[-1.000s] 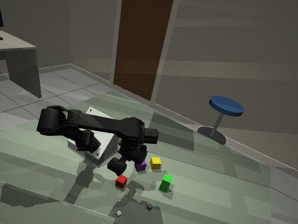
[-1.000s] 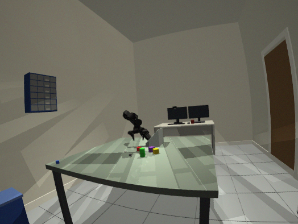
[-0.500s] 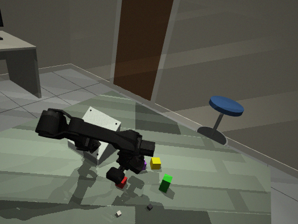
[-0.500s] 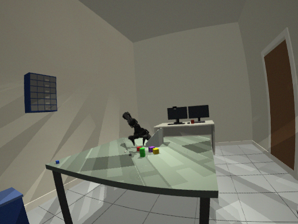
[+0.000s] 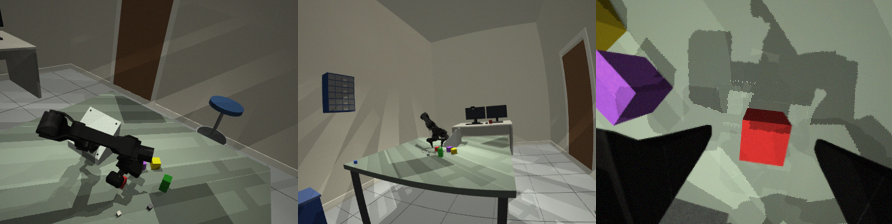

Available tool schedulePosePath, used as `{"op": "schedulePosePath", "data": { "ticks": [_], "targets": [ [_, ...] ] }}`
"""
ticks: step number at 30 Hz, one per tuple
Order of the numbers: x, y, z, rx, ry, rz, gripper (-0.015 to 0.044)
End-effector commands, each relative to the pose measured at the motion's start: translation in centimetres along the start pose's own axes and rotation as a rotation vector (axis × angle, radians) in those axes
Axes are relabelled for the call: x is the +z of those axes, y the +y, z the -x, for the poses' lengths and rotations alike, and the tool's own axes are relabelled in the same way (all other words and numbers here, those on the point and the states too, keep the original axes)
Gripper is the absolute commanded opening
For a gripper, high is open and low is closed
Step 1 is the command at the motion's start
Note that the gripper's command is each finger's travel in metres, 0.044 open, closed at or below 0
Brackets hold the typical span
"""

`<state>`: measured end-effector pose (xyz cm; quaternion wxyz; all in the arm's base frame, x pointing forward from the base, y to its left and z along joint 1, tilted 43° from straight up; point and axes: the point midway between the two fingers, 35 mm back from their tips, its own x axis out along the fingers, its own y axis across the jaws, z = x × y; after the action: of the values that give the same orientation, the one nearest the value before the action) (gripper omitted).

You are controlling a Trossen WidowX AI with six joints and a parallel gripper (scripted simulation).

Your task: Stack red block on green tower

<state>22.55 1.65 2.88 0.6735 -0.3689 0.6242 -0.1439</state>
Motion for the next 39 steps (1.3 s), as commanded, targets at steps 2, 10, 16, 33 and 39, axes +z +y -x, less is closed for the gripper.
{"op": "schedulePosePath", "data": {
  "ticks": [2,10,16,33,39],
  "targets": [
    [-0.1,-0.1,-0.7,-0.006,0.002,0.006,0.044],
    [-0.2,-0.1,-2.0,-0.008,0.002,0.006,0.044],
    [-0.2,-0.1,-2.1,-0.009,0.002,0.006,0.044],
    [-0.2,-0.1,-2.0,-0.009,0.002,0.006,0.0177],
    [-0.2,-0.1,-2.0,-0.009,0.002,0.006,0.0138]
  ]
}}
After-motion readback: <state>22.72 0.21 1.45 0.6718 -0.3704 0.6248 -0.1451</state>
